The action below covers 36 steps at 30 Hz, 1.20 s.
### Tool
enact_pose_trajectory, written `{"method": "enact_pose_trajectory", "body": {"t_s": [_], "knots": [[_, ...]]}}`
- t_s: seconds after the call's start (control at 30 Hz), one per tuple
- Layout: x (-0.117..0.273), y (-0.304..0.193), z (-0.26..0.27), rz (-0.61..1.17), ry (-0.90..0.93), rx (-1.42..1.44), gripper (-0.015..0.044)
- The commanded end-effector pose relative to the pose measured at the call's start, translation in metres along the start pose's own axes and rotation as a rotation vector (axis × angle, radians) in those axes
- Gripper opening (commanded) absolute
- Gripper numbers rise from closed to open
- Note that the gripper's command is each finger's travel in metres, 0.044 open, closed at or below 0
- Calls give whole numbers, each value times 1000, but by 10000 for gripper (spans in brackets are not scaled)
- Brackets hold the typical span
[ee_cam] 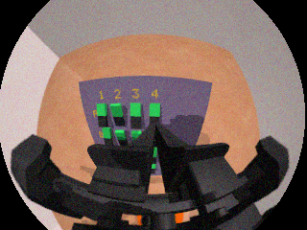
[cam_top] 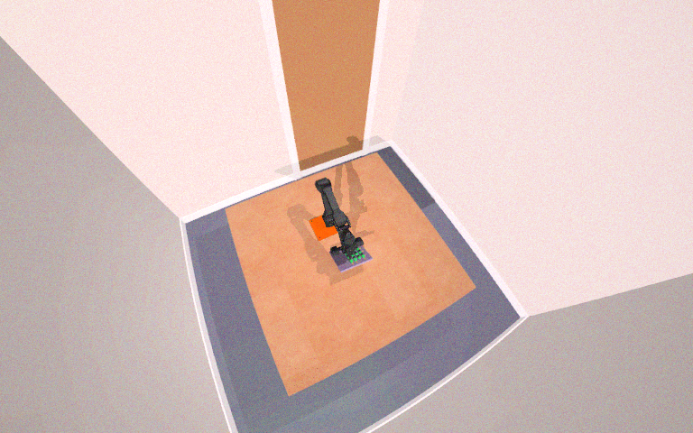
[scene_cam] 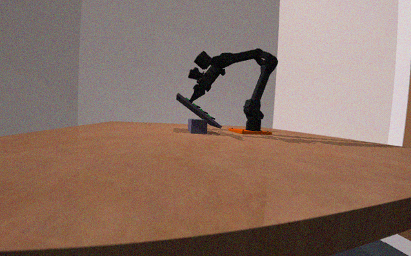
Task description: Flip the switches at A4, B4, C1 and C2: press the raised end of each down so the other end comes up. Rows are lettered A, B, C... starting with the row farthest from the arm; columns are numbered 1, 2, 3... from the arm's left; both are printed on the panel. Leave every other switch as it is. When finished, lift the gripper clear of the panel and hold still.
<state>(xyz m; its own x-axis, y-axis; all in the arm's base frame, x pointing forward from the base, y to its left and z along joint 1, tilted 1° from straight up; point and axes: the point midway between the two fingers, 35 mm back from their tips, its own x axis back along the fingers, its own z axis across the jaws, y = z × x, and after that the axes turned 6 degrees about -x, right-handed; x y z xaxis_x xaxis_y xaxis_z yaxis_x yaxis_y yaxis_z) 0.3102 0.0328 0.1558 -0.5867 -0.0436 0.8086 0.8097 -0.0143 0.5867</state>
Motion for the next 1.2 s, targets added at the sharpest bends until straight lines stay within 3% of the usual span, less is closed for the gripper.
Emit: {"method": "enact_pose_trajectory", "body": {"t_s": [0.0,1.17], "knots": [[-1,0,0,0,4,3,0],[-4,0,0,0,4,3,0]]}}
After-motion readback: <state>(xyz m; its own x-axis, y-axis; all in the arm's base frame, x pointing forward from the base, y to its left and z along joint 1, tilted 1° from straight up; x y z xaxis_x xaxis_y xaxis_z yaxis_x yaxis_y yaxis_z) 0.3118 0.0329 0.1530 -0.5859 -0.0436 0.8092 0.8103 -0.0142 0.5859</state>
